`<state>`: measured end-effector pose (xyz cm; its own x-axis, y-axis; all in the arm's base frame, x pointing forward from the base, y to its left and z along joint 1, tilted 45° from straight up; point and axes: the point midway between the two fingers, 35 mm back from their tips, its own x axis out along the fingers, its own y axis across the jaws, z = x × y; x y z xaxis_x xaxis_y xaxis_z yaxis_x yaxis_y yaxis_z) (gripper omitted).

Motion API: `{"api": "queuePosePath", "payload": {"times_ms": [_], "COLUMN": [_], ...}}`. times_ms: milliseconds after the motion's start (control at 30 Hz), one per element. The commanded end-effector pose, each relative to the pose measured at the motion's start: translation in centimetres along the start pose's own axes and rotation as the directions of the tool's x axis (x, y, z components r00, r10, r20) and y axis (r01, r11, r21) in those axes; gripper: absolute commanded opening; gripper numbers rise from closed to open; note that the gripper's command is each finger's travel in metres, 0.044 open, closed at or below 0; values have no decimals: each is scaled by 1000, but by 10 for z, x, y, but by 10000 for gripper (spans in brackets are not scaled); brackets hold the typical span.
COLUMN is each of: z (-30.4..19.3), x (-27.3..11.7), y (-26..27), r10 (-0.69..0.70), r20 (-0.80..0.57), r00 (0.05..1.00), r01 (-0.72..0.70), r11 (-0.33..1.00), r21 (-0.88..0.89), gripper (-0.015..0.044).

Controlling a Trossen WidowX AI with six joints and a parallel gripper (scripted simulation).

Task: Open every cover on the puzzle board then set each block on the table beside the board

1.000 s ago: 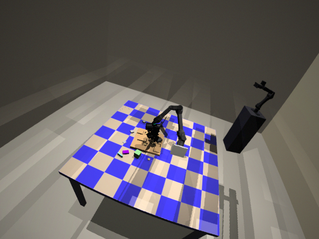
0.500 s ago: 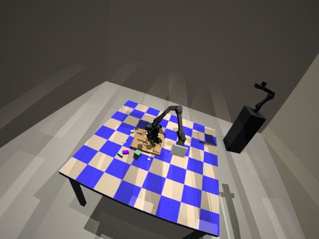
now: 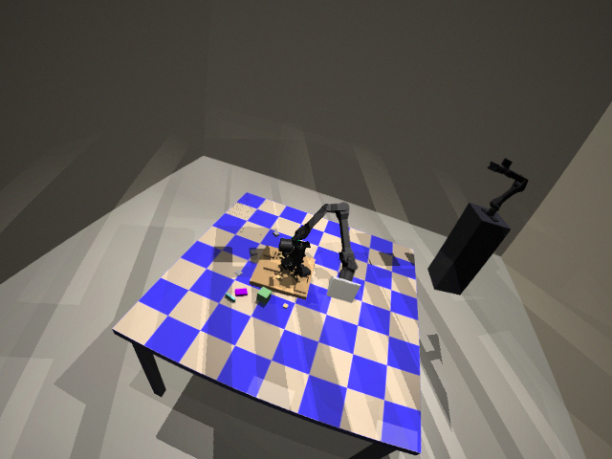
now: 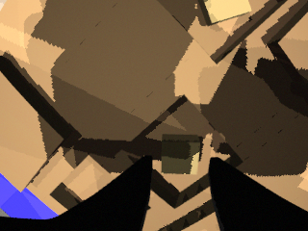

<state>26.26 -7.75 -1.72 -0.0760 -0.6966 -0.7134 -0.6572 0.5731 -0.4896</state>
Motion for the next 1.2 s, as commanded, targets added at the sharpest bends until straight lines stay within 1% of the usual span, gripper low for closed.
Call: {"api": "queuePosePath", "payload": {"times_ms": [0, 467, 800, 1167], "z": [0, 0, 0, 1], "x": [2, 12, 9, 1], "y": [0, 0, -1, -1], "r10": [-2, -2, -1, -1], "r20": [-3, -3, 1, 1], "r00": [1000, 1000, 1000, 1000], "r01": [2, 2, 1, 1], "r11": [1000, 1000, 1000, 1000], "r21": [-6, -6, 3, 1], "gripper": [144, 144, 80, 80]}}
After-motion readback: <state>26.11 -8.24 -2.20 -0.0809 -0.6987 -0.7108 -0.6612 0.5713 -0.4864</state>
